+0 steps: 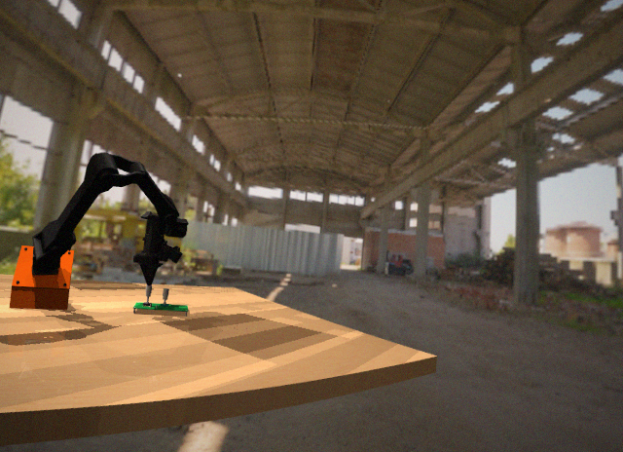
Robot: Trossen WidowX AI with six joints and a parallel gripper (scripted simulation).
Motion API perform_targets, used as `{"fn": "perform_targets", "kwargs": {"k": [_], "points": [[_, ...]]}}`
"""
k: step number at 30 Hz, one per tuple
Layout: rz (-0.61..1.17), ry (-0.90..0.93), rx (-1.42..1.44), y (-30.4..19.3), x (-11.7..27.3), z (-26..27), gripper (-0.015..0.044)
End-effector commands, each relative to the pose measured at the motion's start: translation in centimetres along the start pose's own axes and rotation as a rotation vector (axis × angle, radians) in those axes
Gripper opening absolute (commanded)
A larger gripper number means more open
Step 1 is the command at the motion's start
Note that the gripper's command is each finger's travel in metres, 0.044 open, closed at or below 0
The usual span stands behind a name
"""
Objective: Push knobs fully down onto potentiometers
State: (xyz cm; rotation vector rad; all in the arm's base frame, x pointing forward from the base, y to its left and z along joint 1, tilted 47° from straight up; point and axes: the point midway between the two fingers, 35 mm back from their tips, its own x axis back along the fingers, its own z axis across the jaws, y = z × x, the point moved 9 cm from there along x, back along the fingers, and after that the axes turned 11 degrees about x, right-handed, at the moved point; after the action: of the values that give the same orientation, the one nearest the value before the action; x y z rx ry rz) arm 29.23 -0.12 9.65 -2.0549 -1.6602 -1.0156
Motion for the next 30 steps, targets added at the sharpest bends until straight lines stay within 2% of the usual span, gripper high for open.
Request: {"fn": "perform_targets", "kwargs": {"k": [1, 30], "points": [[0.002, -0.006, -0.007, 0.1, -0.7, -0.1, 0.0000], [0.002, -0.006, -0.007, 0.1, -1.8, -0.1, 0.0000]]}}
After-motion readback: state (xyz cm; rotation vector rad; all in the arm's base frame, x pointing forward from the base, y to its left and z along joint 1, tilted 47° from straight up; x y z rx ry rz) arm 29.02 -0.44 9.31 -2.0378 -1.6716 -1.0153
